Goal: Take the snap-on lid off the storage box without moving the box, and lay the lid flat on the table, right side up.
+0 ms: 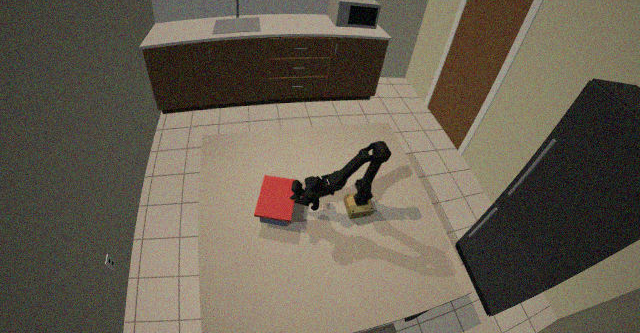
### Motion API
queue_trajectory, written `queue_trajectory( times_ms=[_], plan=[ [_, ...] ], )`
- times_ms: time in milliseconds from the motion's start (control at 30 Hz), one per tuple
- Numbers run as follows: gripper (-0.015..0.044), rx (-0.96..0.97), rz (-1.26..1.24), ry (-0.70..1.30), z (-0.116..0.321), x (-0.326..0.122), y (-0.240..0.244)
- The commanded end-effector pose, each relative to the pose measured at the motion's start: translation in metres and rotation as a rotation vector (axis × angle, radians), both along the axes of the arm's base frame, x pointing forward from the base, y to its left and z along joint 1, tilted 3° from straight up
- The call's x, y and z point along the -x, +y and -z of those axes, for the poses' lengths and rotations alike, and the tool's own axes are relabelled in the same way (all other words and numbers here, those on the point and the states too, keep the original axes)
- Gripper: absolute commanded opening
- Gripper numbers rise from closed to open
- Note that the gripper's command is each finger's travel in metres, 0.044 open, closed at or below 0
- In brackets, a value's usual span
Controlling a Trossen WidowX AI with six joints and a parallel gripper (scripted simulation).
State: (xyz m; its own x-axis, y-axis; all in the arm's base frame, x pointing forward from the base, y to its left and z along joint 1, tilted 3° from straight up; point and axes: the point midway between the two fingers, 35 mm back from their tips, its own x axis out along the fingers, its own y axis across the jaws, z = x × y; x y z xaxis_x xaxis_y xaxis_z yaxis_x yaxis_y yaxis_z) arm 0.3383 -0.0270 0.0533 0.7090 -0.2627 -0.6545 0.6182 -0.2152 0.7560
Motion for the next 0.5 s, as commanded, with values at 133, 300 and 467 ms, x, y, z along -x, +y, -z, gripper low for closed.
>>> queue_trajectory(
  times_ms=[133,300,467],
  plan=[
    [0.0000,0.000,0.000,-0.002,-0.0033,0.0000,0.0000],
    [0.0000,0.000,0.000,-0.002,-0.0043,0.0001,0.0000],
    [0.0000,0.000,0.000,-0.002,-0.0053,0.0001,0.0000]
  ],
)
